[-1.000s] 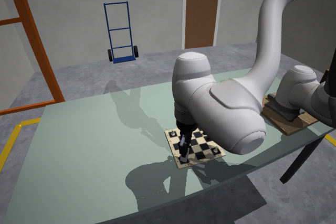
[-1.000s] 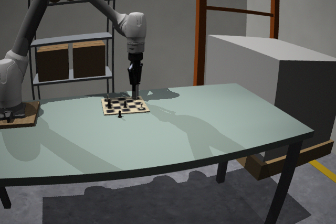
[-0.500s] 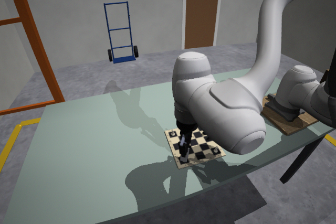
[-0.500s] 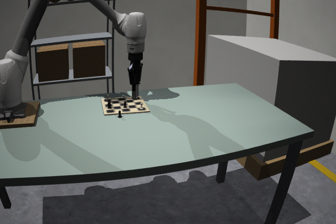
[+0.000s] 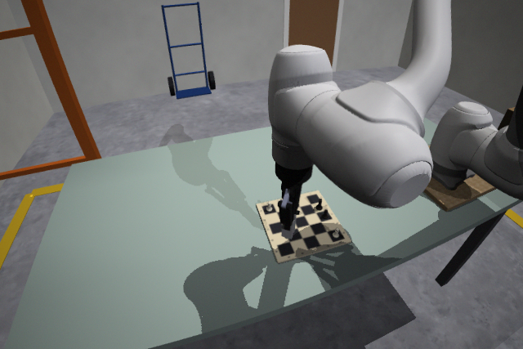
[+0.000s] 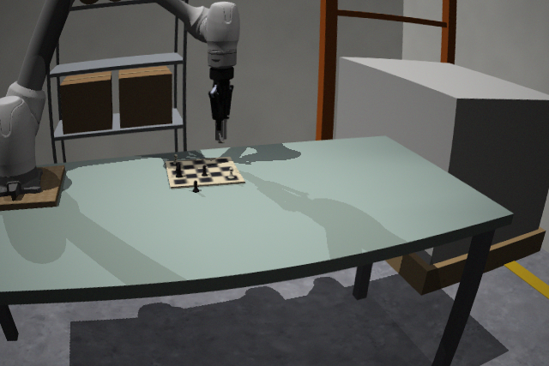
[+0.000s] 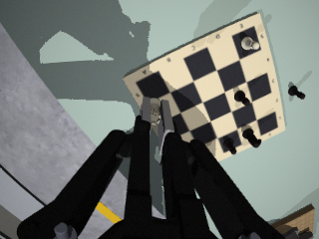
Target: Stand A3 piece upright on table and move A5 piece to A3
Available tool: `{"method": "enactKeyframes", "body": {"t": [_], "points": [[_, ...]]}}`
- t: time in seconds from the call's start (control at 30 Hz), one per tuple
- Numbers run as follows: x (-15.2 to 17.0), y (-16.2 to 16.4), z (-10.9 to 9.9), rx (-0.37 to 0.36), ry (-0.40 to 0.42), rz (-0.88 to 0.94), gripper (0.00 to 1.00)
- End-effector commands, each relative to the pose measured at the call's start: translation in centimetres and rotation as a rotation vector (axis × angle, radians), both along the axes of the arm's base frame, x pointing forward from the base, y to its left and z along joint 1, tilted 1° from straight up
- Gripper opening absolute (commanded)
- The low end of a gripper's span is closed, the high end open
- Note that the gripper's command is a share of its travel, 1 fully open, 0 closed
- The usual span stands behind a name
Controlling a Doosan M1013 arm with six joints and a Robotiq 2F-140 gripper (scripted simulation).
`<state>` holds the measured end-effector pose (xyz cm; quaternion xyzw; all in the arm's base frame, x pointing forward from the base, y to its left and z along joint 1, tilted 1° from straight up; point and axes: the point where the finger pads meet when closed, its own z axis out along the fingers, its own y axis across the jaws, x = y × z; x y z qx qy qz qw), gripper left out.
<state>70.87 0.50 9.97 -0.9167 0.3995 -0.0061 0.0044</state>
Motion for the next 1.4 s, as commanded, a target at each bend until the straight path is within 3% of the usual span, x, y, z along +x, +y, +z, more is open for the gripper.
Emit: {"method": "enactKeyframes", "body": {"t": [0.0,0.13,0.5,0.73,1.37], "points": [[0.0,0.0,2.8,0.0,0.001,0.0,0.0],[-0.1,0.0,3.8,0.0,0.001,0.0,0.0],[-0.1,0.0,3.9,0.0,0.001,-0.002,0.0],[-7.3,1.0,3.6,0.002,0.001,-0.132,0.0],[-7.4,1.0,3.0,0.002,0.001,-0.134,0.0]]}}
